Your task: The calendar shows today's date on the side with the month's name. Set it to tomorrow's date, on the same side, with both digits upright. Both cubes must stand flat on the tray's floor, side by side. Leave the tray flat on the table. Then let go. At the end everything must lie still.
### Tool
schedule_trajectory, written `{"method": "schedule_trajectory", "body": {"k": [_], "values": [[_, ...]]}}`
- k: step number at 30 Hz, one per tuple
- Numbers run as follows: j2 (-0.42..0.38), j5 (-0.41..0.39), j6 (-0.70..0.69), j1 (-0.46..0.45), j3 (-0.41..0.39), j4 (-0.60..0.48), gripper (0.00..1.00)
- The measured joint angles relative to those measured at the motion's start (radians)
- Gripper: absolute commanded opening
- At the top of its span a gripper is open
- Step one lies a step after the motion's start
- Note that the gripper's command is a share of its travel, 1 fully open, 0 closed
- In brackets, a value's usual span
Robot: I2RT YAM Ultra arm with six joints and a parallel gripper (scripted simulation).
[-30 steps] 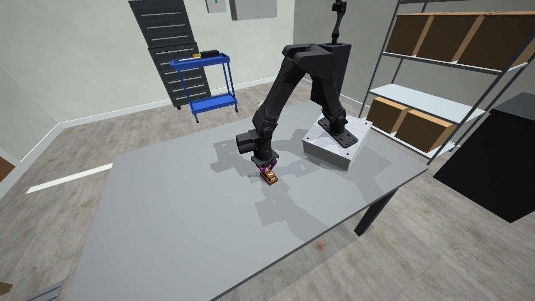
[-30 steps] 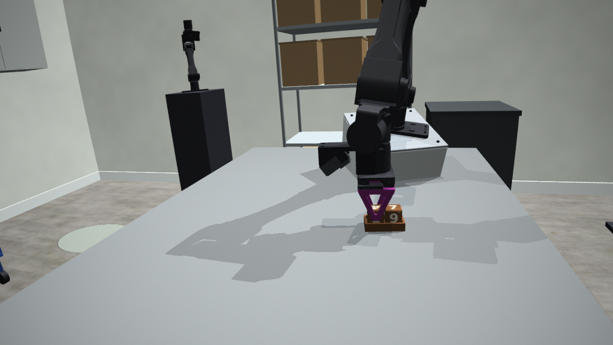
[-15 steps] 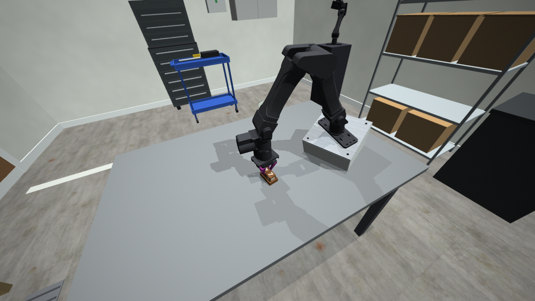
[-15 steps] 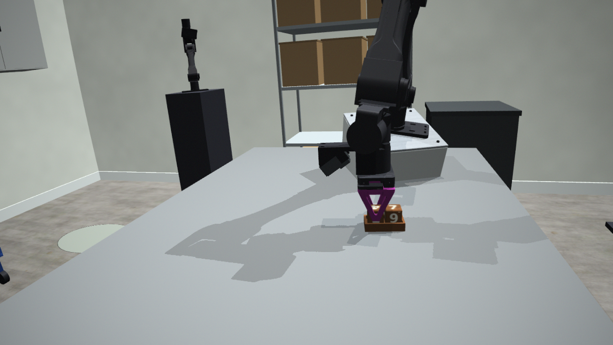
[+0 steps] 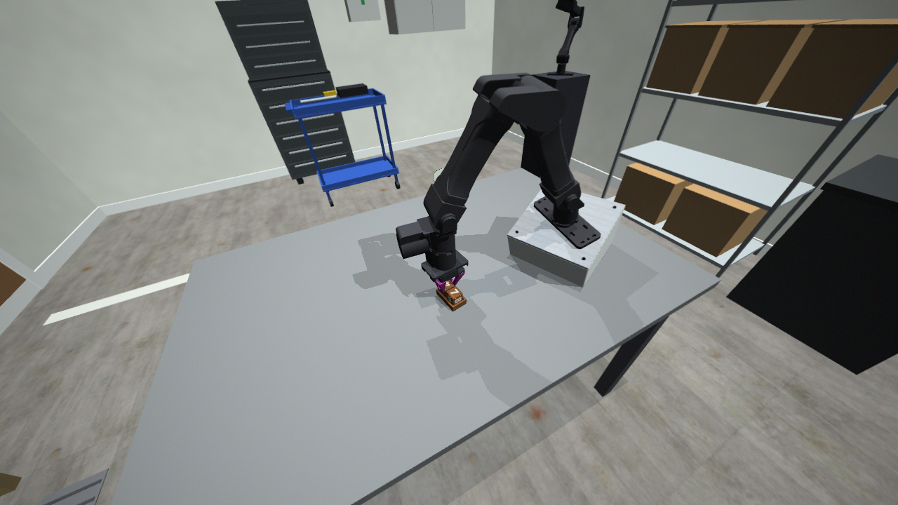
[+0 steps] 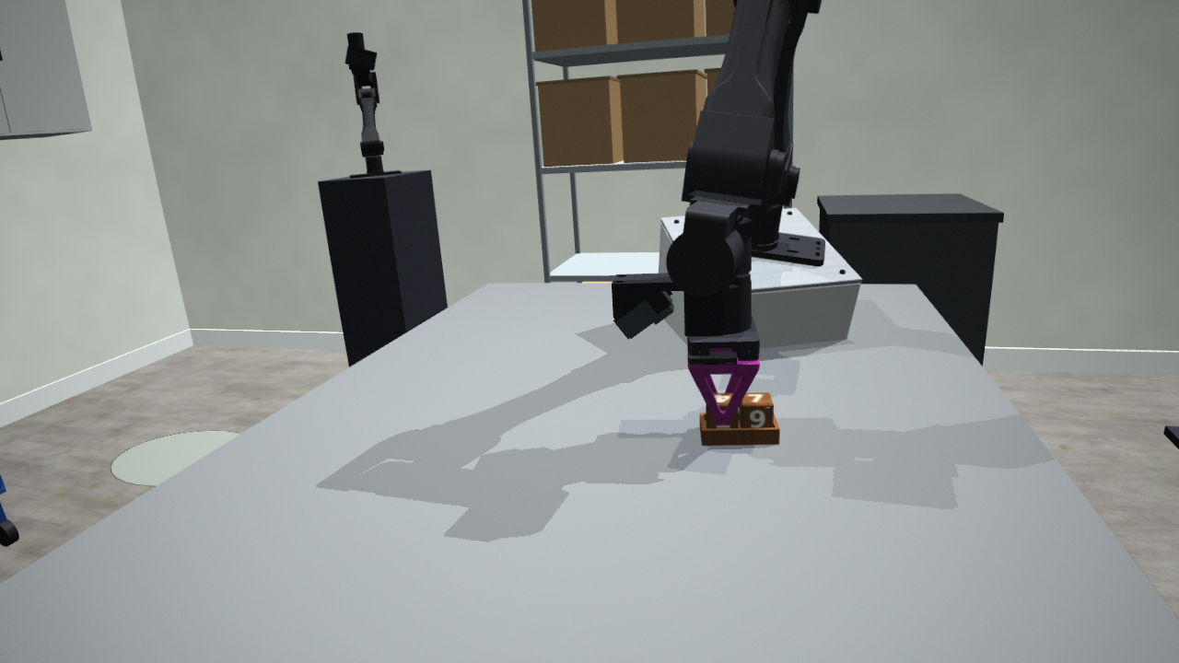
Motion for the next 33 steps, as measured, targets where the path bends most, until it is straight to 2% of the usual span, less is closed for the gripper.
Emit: {"method": "schedule_trajectory", "body": {"k": [17,18,23,24,28,29,33], "values": [[0.000,0.000,0.000,0.000,0.000,0.000,0.27],[0.000,0.000,0.000,0.000,0.000,0.000,0.31],[0.000,0.000,0.000,0.000,0.000,0.000,0.35],[0.000,0.000,0.000,0.000,0.000,0.000,0.39],[0.000,0.000,0.000,0.000,0.000,0.000,0.39],[0.000,0.000,0.000,0.000,0.000,0.000,0.43],[0.000,0.000,0.000,0.000,0.000,0.000,0.47]]}}
